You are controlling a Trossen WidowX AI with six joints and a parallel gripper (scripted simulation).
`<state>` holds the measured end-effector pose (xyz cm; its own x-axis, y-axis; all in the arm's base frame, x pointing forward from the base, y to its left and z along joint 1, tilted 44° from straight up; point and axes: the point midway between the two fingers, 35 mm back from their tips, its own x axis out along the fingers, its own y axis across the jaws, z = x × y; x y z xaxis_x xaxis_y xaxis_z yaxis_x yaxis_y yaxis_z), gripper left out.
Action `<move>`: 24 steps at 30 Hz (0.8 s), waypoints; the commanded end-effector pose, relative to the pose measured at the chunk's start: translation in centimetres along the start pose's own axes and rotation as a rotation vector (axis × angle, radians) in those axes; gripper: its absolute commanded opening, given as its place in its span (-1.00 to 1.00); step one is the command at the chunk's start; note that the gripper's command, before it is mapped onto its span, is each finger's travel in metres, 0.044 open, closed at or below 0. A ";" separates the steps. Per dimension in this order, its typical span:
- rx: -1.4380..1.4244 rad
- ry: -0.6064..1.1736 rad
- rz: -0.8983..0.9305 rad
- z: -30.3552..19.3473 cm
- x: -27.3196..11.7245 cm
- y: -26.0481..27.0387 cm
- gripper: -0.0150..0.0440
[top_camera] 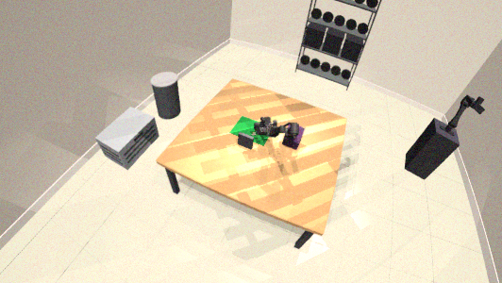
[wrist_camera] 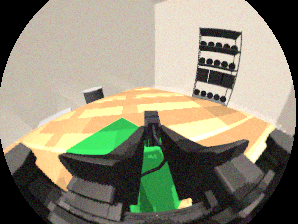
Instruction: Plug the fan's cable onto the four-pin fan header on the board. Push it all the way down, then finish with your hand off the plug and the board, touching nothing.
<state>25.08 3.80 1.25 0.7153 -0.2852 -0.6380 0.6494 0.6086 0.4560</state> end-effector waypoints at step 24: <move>0.000 -0.002 -0.005 1.0 -0.1 -0.1 -0.49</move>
<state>25.17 2.99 1.83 0.7111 -0.2943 -0.6386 0.6560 0.6047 0.4517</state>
